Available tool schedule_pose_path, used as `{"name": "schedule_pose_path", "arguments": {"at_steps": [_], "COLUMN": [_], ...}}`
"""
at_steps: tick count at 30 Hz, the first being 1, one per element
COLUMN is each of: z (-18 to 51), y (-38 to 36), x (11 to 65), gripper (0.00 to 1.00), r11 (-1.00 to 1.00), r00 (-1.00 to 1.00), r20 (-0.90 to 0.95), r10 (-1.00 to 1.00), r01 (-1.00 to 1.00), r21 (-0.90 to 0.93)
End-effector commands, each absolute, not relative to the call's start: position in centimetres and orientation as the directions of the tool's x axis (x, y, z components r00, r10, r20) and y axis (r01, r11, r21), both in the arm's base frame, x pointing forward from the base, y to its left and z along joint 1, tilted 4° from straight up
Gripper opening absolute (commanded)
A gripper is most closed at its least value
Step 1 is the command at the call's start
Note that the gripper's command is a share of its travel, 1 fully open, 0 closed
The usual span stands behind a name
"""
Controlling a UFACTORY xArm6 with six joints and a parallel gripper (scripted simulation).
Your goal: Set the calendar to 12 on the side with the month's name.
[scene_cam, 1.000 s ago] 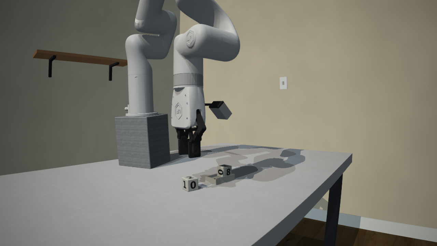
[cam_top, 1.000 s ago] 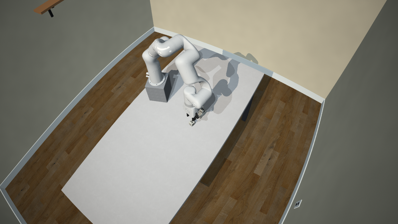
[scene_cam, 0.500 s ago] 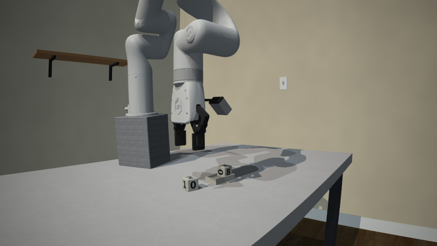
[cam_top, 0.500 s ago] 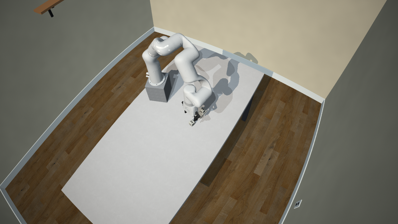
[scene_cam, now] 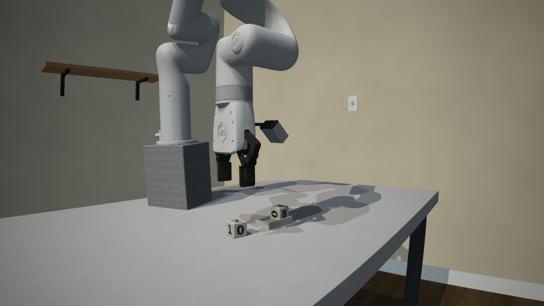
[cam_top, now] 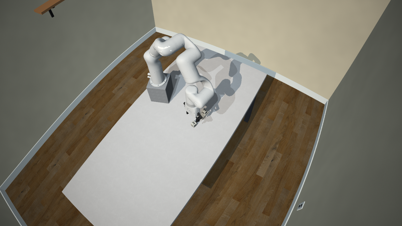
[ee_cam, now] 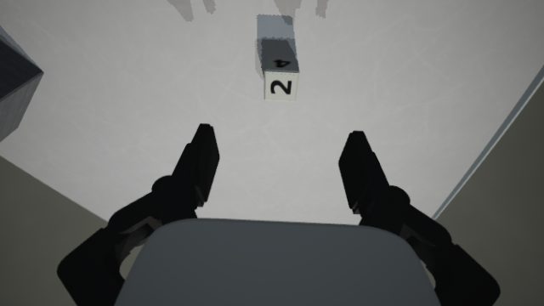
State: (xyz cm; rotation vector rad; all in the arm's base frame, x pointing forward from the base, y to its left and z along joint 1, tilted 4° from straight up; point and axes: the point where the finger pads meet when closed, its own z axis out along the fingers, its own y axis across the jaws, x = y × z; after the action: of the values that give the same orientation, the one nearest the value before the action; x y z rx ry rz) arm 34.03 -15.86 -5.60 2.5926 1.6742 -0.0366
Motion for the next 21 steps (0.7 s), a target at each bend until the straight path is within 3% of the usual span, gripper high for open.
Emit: {"name": "schedule_pose_path", "arguments": {"at_steps": [1,21], "z": [-5.54,-5.94], "y": [-15.89,-15.85], "x": [34.13,34.09], "gripper": [1.0,1.0], "r11": [-0.359,0.218], "r00": [0.36,-0.217], "r20": [-0.052,-0.062], "r10": [0.932,0.974], "r01": [0.933,0.976], "r21": [0.033,-0.001]}}
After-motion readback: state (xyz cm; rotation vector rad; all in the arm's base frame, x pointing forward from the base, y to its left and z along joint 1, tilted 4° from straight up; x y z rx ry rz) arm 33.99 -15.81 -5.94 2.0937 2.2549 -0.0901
